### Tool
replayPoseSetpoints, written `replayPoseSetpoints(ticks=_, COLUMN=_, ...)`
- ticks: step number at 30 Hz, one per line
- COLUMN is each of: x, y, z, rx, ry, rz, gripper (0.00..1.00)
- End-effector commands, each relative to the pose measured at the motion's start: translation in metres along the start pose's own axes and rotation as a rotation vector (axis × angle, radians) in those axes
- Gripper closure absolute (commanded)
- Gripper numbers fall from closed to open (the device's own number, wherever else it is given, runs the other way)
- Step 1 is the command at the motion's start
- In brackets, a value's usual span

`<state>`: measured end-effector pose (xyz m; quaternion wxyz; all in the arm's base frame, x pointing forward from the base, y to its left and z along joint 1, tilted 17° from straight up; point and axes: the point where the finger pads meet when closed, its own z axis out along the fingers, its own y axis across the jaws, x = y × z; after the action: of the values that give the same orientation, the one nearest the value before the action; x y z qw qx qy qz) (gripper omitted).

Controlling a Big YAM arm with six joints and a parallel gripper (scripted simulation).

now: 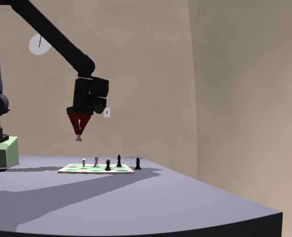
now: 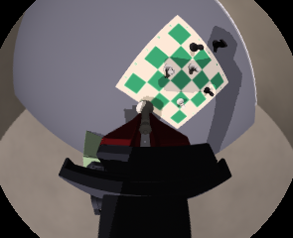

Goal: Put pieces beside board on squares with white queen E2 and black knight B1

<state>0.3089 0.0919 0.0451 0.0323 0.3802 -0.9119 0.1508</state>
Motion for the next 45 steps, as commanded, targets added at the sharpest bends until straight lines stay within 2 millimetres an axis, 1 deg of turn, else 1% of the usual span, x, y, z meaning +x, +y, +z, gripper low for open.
replayPoseSetpoints(ticks=1, x=0.017, y=-0.012, z=-0.017, rx=0.006, ry=-0.045, rz=-0.113, gripper=1.0)
replayPoseSetpoints(ticks=2, x=0.017, y=-0.012, z=-0.017, rx=0.006, ry=-0.045, rz=-0.113, gripper=1.0)
replayPoseSetpoints(ticks=3, x=-0.004, y=-0.017, z=-0.036, rx=0.031, ry=-0.097, rz=-0.123, gripper=1.0)
replayPoseSetpoints(ticks=4, x=-0.009, y=-0.016, z=-0.029, rx=0.027, ry=-0.088, rz=-0.126, gripper=1.0)
replayPoseSetpoints(ticks=5, x=-0.005, y=-0.013, z=-0.024, rx=0.022, ry=-0.078, rz=-0.129, gripper=1.0)
replayPoseSetpoints(ticks=7, x=-0.005, y=-0.013, z=-0.024, rx=0.022, ry=-0.078, rz=-0.129, gripper=1.0)
replayPoseSetpoints(ticks=8, x=0.01, y=-0.005, z=-0.011, rx=0.006, ry=-0.041, rz=-0.139, gripper=1.0)
replayPoseSetpoints(ticks=10, x=0.012, y=-0.008, z=-0.01, rx=0.005, ry=-0.037, rz=-0.129, gripper=1.0)
replayPoseSetpoints(ticks=12, x=0.008, y=-0.012, z=-0.02, rx=0.018, ry=-0.064, rz=-0.12, gripper=1.0)
replayPoseSetpoints(ticks=14, x=0.008, y=-0.012, z=-0.019, rx=0.018, ry=-0.066, rz=-0.119, gripper=1.0)
replayPoseSetpoints(ticks=18, x=0.012, y=-0.012, z=-0.006, rx=0.006, ry=-0.04, rz=-0.114, gripper=1.0)
replayPoseSetpoints(ticks=22, x=0.012, y=-0.012, z=0.005, rx=0.006, ry=-0.039, rz=-0.115, gripper=1.0)
replayPoseSetpoints(ticks=24, x=0.012, y=-0.012, z=0.005, rx=0.006, ry=-0.039, rz=-0.115, gripper=1.0)
replayPoseSetpoints(ticks=25, x=0.012, y=-0.012, z=0.008, rx=0.006, ry=-0.039, rz=-0.115, gripper=1.0)
replayPoseSetpoints(ticks=39, x=0.012, y=-0.012, z=0.072, rx=0.007, ry=-0.036, rz=-0.115, gripper=1.0)
replayPoseSetpoints(ticks=41, x=0.012, y=-0.012, z=0.072, rx=0.007, ry=-0.036, rz=-0.115, gripper=1.0)
replayPoseSetpoints(ticks=42, x=0.007, y=-0.012, z=0.073, rx=0.012, ry=-0.044, rz=-0.119, gripper=1.0)
replayPoseSetpoints(ticks=43, x=0.011, y=-0.012, z=0.078, rx=0.007, ry=-0.036, rz=-0.116, gripper=1.0)
replayPoseSetpoints(ticks=45, x=0.012, y=-0.012, z=0.083, rx=0.007, ry=-0.036, rz=-0.115, gripper=1.0)
